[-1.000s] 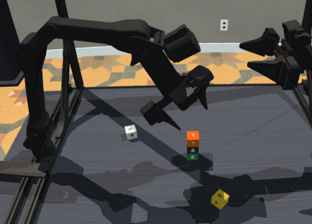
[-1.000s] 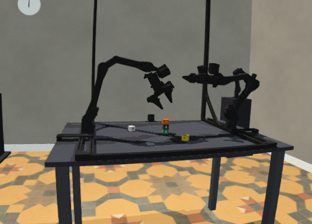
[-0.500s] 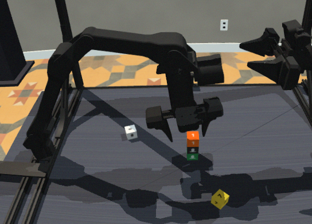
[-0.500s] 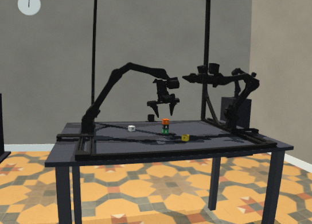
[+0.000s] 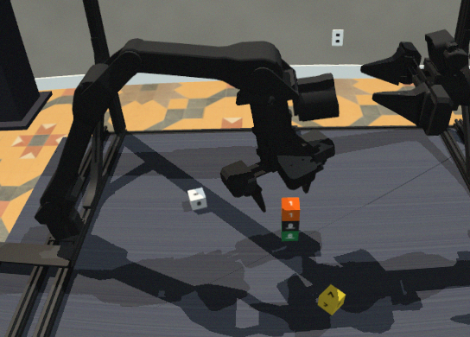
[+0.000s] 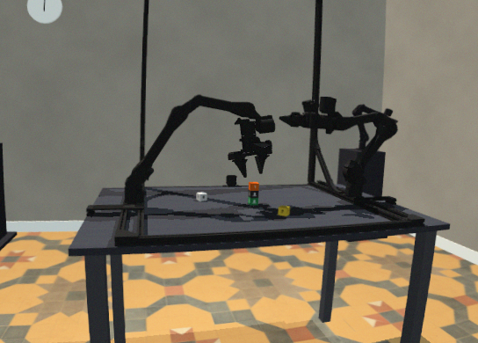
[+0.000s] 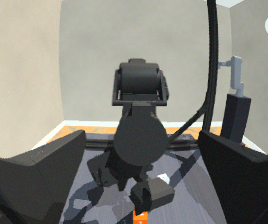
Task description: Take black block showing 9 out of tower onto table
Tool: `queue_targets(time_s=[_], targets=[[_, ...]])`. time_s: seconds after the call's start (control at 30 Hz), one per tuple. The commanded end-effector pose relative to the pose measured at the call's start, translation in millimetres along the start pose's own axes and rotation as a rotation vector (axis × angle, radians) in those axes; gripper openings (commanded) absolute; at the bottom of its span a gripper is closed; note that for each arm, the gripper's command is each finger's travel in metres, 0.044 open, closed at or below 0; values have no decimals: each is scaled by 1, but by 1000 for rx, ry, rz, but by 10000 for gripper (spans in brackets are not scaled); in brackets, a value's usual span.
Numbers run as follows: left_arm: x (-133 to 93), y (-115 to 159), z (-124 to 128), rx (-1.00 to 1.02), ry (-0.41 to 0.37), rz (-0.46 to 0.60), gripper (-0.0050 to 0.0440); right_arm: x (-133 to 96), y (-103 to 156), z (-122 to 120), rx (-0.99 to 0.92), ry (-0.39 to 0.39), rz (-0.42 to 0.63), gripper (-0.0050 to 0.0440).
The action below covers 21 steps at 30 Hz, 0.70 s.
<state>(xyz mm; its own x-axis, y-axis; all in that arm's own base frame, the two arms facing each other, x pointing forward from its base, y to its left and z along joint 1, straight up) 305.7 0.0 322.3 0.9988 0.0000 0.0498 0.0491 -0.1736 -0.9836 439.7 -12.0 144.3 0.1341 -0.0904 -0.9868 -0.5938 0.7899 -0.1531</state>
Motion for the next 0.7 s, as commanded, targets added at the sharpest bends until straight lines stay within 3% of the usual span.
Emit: queue_targets(time_s=[0.0,0.5,0.67], targets=[[0,0,0,0,0,0,400,-11,1,4,-138,-30,-7,400],[0,0,0,0,0,0,400,-49,6,16,-894,-121,-65,400],[0,0,0,0,0,0,400,-55,7,18,-1035,-133,-83,400]])
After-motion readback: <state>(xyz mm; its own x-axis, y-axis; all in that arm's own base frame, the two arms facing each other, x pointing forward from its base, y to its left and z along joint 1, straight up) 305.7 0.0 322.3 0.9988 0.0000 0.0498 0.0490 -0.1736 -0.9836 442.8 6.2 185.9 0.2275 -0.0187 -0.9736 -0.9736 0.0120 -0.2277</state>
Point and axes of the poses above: on each arm, the point midway between the two fingers, 35 mm back from their tips, its own x axis out along the fingers, its own z axis across the jaws, y = z × x, the point moved 1 cm from there along -x, back along the fingers, and after that the axes turned 10 degrees about -x, right-handed, at the moved point
